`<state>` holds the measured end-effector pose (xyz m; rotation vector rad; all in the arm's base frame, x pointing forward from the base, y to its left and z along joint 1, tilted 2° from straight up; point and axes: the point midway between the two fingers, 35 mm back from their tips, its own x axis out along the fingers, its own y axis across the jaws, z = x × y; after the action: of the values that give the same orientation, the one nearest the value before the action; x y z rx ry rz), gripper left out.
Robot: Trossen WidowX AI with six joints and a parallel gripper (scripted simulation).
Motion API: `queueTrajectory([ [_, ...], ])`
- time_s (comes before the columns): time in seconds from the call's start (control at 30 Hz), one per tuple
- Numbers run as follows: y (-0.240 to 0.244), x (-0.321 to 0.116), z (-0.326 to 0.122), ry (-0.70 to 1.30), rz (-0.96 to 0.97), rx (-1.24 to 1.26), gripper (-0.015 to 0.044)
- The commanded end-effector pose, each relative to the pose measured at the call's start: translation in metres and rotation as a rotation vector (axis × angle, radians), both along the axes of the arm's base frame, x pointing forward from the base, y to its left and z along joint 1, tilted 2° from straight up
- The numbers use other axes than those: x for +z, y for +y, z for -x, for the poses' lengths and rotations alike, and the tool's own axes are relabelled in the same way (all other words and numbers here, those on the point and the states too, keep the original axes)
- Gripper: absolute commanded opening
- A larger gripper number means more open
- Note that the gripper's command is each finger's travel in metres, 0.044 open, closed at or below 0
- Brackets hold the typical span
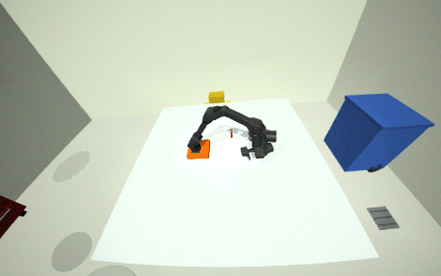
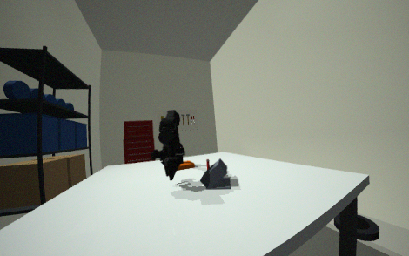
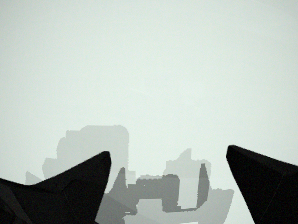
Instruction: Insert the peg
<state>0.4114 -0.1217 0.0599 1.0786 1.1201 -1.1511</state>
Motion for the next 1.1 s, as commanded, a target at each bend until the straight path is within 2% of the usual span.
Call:
queueTrajectory([
  [0.0, 0.001, 0.0, 0.0, 0.001, 0.0, 0.005, 0.0426],
  [0.03, 0.004, 0.001, 0.0, 0.002, -0.001, 0.019, 0.044],
  [0.53, 0.087, 0.017, 0.017, 0.045, -0.012, 0.445, 0.044],
  [1.07, 0.164, 0.031, 0.055, 0.087, -0.021, 0.895, 0.044],
])
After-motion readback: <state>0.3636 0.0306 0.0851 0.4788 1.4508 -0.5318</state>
